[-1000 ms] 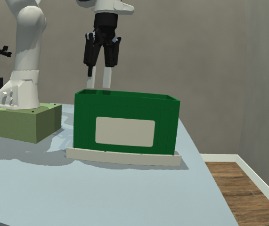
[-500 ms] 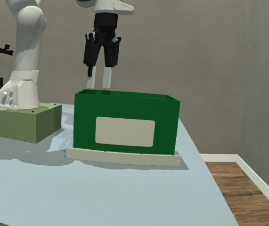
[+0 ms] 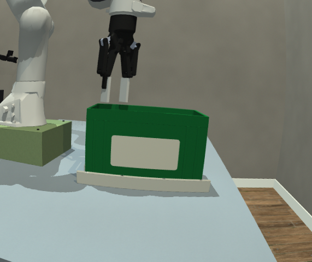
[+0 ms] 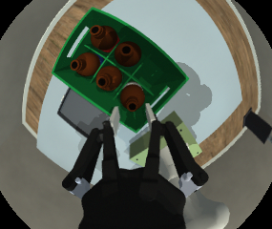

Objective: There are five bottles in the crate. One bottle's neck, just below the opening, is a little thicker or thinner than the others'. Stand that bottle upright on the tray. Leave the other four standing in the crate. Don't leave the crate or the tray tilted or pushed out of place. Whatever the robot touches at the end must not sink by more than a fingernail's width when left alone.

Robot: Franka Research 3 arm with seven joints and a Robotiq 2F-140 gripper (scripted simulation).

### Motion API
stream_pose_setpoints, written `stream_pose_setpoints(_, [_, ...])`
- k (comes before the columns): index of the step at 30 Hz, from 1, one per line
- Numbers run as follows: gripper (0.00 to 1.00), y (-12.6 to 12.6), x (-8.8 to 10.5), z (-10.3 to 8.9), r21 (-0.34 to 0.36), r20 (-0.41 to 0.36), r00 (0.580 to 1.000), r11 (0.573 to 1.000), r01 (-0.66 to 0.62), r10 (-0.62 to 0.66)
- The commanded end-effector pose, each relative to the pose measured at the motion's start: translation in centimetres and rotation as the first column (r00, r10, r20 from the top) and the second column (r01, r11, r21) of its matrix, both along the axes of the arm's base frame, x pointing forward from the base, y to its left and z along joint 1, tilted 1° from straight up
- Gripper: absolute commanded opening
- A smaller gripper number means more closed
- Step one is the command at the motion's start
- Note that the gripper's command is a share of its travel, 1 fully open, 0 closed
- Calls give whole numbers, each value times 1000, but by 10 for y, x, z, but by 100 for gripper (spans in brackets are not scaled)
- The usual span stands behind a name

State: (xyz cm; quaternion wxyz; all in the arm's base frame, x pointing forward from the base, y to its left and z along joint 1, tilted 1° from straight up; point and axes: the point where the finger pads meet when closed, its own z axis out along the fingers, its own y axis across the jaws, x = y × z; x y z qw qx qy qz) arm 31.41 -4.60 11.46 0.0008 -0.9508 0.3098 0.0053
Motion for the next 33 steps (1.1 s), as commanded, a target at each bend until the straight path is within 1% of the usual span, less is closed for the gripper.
stream_pose_setpoints(1, [44,-1,0,-1,-1,1,1000,1000,0,0])
stream_pose_setpoints(16, [44,-1,0,-2,-1,1,1000,1000,0,0])
stream_pose_setpoints(33, [44,-1,0,-17,-1,1,1000,1000,0,0])
